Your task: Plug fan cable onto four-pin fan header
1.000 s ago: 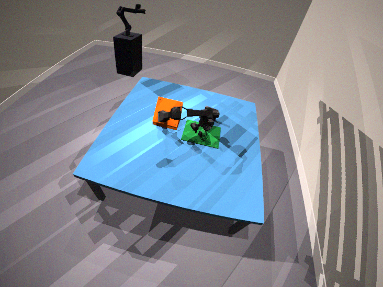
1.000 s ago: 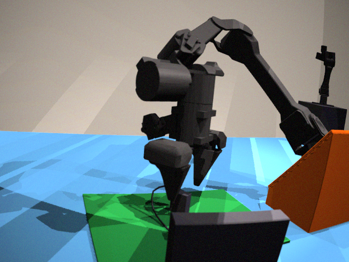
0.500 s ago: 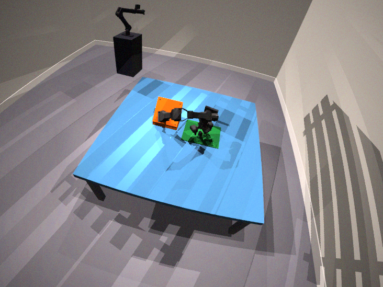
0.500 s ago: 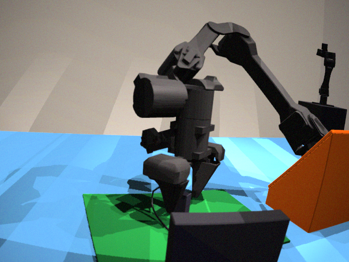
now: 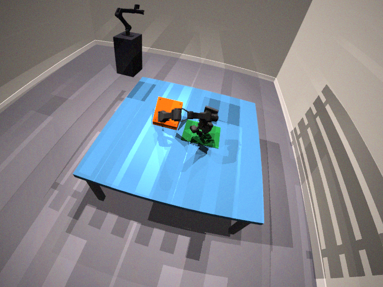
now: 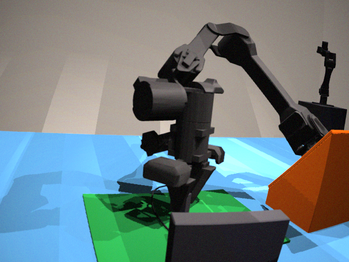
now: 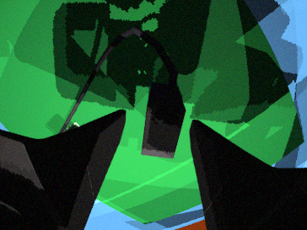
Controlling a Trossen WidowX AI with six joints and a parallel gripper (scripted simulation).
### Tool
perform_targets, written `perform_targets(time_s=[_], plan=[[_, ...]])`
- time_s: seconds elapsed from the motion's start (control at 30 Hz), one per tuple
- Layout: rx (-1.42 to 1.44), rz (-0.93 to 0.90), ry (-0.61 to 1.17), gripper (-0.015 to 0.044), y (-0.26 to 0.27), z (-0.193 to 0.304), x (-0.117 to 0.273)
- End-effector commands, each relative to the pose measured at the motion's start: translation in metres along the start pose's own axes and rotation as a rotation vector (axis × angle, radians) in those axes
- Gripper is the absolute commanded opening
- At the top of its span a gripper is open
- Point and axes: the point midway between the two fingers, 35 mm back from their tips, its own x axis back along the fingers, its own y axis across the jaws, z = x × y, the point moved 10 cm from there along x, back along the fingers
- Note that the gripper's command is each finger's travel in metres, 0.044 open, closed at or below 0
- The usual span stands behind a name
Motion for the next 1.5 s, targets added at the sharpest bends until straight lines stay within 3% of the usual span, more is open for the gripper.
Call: perform_targets(time_s=[0.0, 0.13, 0.23, 0.43, 0.67, 1.47], plan=[[-0.001, 0.000, 0.000, 0.0125, 0.000, 0.000, 0.000], [-0.001, 0.000, 0.000, 0.0020, 0.000, 0.000, 0.000], [-0.001, 0.000, 0.000, 0.0000, 0.000, 0.000, 0.000], [0.004, 0.002, -0.002, 0.0000, 0.001, 0.001, 0.050], [0.055, 0.002, -0.002, 0.0000, 0.004, 0.002, 0.049], [0.880, 0.000, -0.001, 0.0000, 0.031, 0.014, 0.050]])
